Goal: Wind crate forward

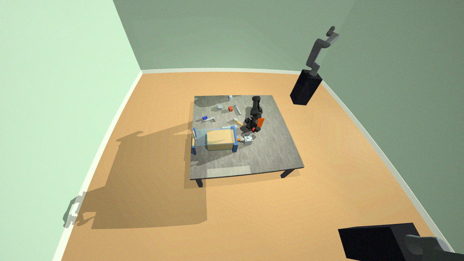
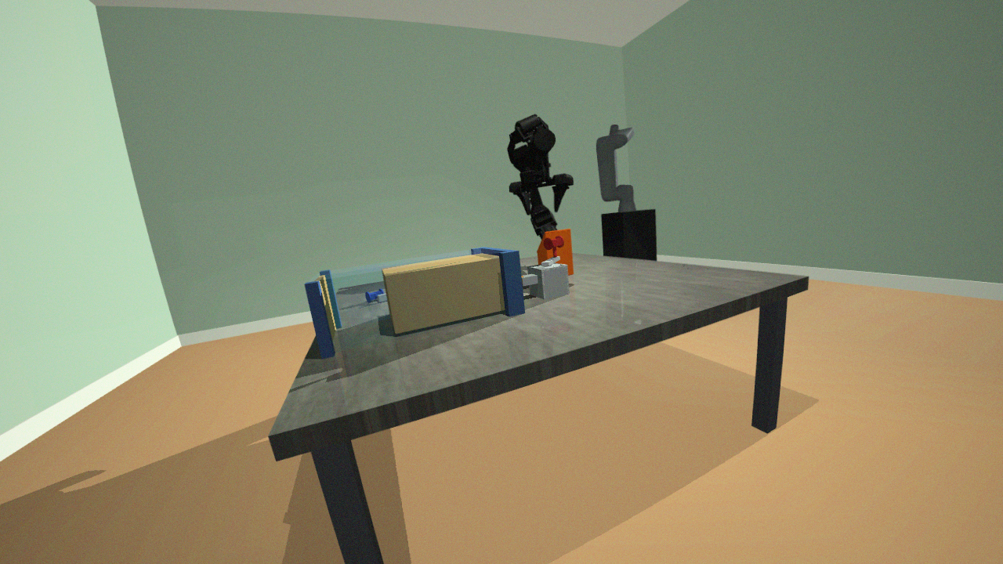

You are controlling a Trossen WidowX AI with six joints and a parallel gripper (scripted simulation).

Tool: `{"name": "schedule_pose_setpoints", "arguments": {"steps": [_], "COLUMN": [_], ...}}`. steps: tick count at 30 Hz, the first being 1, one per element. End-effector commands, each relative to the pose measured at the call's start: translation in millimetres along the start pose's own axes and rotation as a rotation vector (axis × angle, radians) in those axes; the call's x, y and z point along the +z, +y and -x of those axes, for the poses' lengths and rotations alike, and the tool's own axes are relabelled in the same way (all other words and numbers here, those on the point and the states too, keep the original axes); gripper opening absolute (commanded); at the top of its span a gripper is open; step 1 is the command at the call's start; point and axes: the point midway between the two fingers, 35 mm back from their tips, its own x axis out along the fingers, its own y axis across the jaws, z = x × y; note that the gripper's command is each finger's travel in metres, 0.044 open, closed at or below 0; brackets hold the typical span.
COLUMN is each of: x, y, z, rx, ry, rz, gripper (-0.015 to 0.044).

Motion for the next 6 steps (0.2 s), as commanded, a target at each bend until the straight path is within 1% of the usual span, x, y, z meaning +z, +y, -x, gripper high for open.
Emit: {"name": "schedule_pose_setpoints", "arguments": {"steps": [1,6], "x": [13.9,13.9], "y": [7.3,7.3], "z": [-12.1,-12.1], "rx": [0.002,0.002], "ry": [0.062,0.062], "rz": [0.005,0.005], "gripper": [0.0440,0.0440]}}
